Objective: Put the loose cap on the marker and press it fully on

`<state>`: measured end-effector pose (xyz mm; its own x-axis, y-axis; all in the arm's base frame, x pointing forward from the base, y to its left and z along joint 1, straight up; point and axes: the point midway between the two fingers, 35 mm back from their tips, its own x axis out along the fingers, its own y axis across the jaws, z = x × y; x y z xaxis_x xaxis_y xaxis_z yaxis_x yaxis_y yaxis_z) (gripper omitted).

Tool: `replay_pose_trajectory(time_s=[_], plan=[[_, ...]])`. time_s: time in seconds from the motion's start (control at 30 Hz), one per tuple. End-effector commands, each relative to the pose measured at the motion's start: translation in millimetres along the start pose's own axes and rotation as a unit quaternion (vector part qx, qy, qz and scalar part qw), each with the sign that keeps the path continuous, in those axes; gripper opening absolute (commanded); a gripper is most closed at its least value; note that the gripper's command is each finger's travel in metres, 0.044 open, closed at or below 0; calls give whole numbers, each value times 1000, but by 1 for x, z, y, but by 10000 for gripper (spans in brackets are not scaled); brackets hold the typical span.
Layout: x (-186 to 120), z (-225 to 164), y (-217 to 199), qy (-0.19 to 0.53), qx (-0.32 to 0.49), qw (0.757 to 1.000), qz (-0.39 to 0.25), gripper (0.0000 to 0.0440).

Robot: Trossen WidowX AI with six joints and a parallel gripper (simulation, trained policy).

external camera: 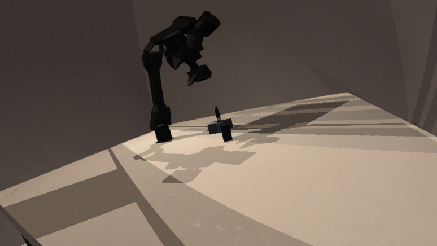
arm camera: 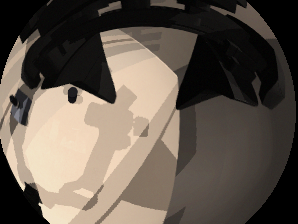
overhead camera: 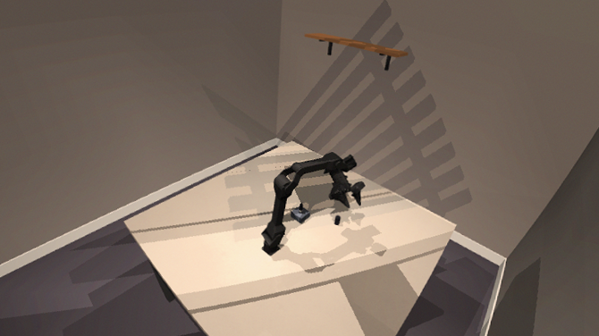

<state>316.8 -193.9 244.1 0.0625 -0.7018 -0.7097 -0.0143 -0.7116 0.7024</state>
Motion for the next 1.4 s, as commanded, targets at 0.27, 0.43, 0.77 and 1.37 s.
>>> replay_pose_trajectory(time_s=[0.27,0.43,0.77,1.37], plan=[[11,-13,-19,-12,15,999,-38,319],[16,-18,-28,-18,22,998,-54,318],[24,-28,-45,-29,38,995,-86,317],[33,-43,-75,-47,66,986,-146,314]])
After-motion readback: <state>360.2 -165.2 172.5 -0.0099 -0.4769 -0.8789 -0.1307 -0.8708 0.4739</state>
